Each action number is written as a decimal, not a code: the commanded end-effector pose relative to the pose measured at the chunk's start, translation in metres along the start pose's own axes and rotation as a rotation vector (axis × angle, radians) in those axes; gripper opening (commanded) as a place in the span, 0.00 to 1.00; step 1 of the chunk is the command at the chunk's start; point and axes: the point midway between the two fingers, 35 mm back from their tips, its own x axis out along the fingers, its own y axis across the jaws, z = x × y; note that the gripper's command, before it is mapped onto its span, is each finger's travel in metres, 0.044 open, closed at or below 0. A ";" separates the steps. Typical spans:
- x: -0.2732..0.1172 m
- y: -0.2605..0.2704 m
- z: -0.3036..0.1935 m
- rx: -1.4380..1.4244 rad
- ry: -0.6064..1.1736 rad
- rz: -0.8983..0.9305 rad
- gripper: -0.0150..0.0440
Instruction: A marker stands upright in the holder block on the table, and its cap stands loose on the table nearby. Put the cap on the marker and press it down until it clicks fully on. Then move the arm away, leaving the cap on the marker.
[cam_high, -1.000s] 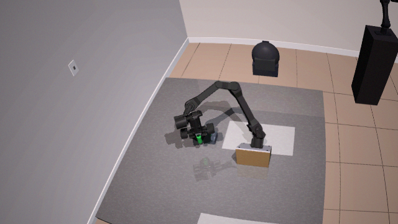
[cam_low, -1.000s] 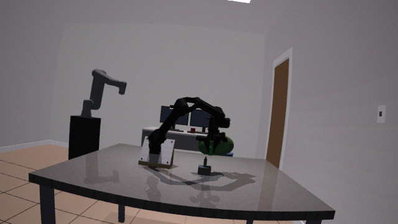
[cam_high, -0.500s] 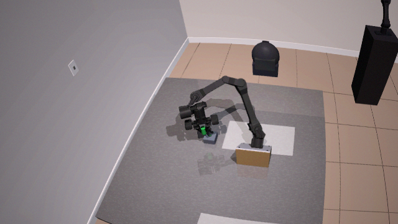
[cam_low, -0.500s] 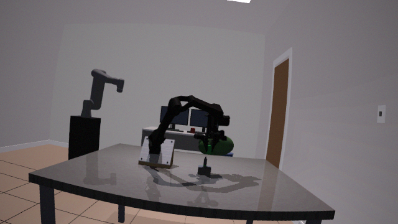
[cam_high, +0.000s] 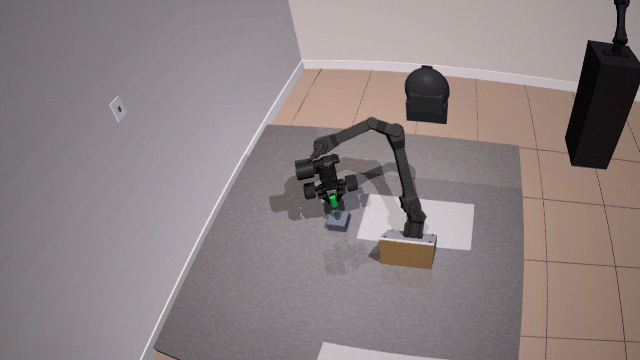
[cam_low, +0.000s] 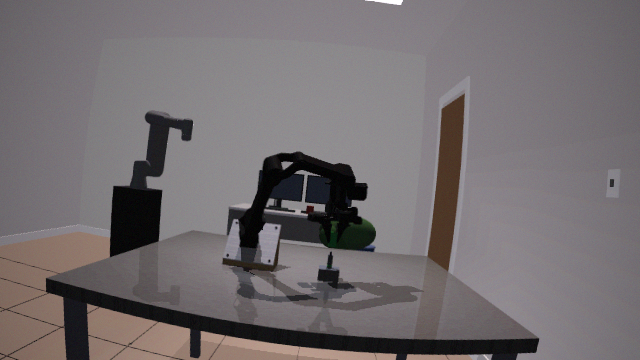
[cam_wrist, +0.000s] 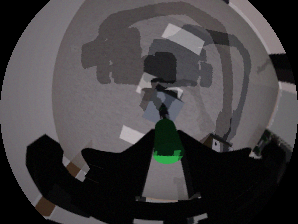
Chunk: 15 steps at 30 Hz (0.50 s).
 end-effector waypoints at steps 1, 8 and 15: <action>0.005 -0.002 0.000 -0.006 -0.004 -0.003 0.25; 0.010 -0.002 0.000 -0.006 -0.004 -0.003 0.25; 0.021 -0.001 0.001 -0.006 -0.003 -0.002 0.25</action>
